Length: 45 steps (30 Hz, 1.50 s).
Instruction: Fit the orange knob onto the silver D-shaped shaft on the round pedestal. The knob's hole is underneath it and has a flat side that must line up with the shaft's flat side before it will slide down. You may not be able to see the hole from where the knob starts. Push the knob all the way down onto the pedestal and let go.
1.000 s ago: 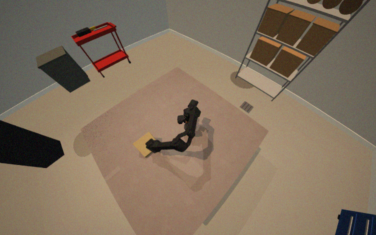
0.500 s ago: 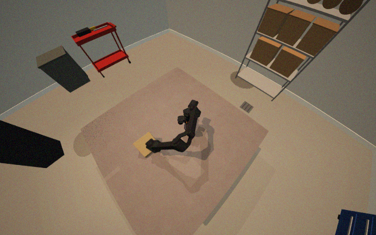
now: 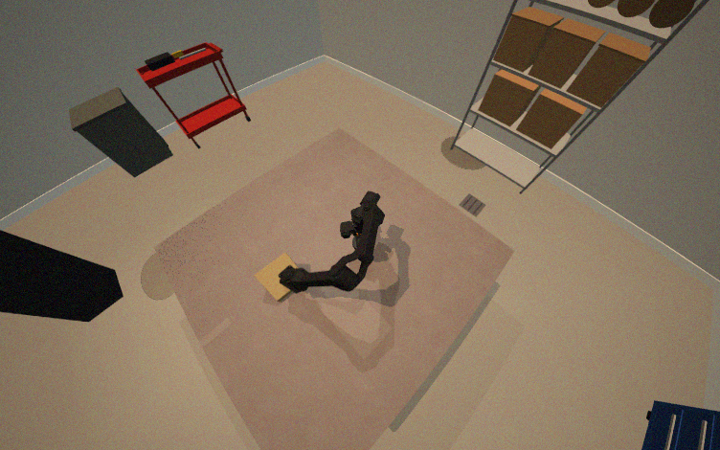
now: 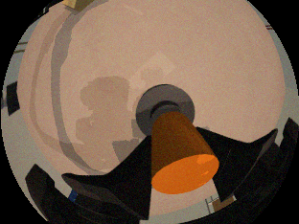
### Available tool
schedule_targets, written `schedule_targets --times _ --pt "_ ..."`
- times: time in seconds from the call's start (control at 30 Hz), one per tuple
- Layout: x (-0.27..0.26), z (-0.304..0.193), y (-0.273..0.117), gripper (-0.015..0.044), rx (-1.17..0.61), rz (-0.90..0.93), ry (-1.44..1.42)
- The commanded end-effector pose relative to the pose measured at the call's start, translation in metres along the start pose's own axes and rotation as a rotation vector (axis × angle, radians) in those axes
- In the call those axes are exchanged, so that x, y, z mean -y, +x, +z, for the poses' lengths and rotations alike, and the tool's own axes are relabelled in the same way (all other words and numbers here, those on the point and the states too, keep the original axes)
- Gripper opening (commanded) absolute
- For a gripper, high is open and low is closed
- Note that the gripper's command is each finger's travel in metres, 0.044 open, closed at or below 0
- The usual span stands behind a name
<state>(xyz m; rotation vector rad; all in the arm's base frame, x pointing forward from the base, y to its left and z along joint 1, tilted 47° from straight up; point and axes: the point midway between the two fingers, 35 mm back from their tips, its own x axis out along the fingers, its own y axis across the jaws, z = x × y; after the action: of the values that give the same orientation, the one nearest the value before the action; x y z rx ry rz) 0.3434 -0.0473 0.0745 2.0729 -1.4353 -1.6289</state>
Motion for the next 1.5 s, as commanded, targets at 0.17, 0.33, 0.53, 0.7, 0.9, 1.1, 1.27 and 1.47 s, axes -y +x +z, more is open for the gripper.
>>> schedule_targets --times 0.17,0.33,0.53,0.7,0.9,1.1,1.27,1.47 --pt "-0.0019 0.0016 -0.0045 0.0 -0.001 -0.001 -0.005" --pt "-0.0023 0.0009 -0.0052 0.0 -0.001 -0.001 -0.129" --pt "-0.0022 -0.0008 -0.0057 0.0 -0.001 -0.001 -0.214" --pt "-0.0003 -0.0018 -0.0044 0.0 -0.001 -0.001 -0.214" --pt "0.0007 -0.0005 -0.0031 0.0 -0.001 -0.001 -0.214" --pt "0.0003 0.0009 -0.003 0.0 -0.001 -0.001 -0.214" --pt "-0.0011 0.0019 -0.0033 0.0 -0.001 -0.001 -0.214" --pt "-0.002 0.0004 -0.0047 0.0 -0.001 -0.001 -0.214"
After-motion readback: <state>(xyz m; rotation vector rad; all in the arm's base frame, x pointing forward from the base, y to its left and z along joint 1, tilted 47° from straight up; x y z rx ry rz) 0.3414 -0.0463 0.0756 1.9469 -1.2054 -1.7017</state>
